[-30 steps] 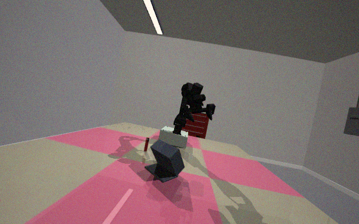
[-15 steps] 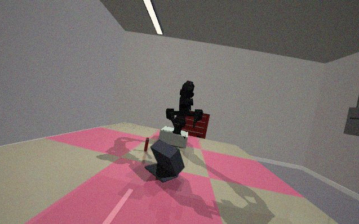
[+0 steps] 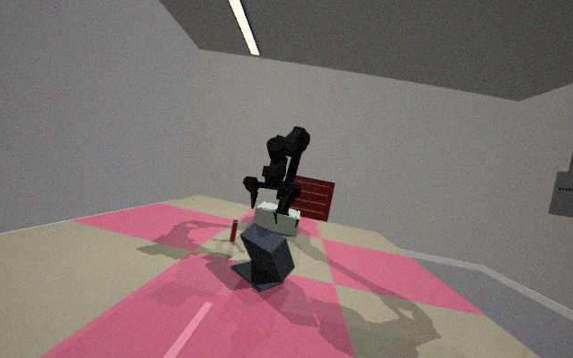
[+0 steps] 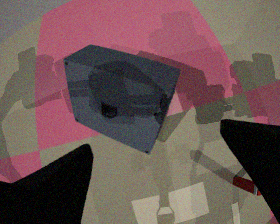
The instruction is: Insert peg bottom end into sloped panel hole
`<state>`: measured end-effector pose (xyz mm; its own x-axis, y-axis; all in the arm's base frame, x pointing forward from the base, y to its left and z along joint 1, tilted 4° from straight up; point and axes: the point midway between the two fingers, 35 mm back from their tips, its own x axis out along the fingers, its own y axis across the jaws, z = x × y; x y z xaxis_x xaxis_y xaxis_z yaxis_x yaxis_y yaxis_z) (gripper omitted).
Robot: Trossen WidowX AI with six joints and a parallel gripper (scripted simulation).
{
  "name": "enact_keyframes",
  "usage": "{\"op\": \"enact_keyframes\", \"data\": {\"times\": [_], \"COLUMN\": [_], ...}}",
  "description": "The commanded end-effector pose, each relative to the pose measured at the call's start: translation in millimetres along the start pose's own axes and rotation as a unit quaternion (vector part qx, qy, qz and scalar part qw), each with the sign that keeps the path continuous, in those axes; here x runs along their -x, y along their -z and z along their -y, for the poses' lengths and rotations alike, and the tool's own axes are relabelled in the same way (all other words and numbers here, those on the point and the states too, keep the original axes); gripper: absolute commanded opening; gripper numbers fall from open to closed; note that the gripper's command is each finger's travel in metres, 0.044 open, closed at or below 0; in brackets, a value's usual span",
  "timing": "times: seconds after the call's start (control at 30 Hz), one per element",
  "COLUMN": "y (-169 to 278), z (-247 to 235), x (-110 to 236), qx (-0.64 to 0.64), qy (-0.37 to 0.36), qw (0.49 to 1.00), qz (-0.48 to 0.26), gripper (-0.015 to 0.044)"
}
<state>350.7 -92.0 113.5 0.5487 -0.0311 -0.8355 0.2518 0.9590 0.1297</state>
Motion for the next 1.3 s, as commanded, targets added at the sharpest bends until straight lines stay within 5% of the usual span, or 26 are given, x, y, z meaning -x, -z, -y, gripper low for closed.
{"op": "enact_keyframes", "data": {"times": [0.0,0.9,1.27], "y": [8,88,95], "z": [18,129,132], "x": [-4,0,-7], "qx": [-0.005,-0.098,-0.101], "qy": [0.017,0.069,0.069], "qw": [0.999,0.960,0.959], "qz": [-0.028,-0.251,-0.257], "gripper": [0.0440,0.0440,0.0440]}}
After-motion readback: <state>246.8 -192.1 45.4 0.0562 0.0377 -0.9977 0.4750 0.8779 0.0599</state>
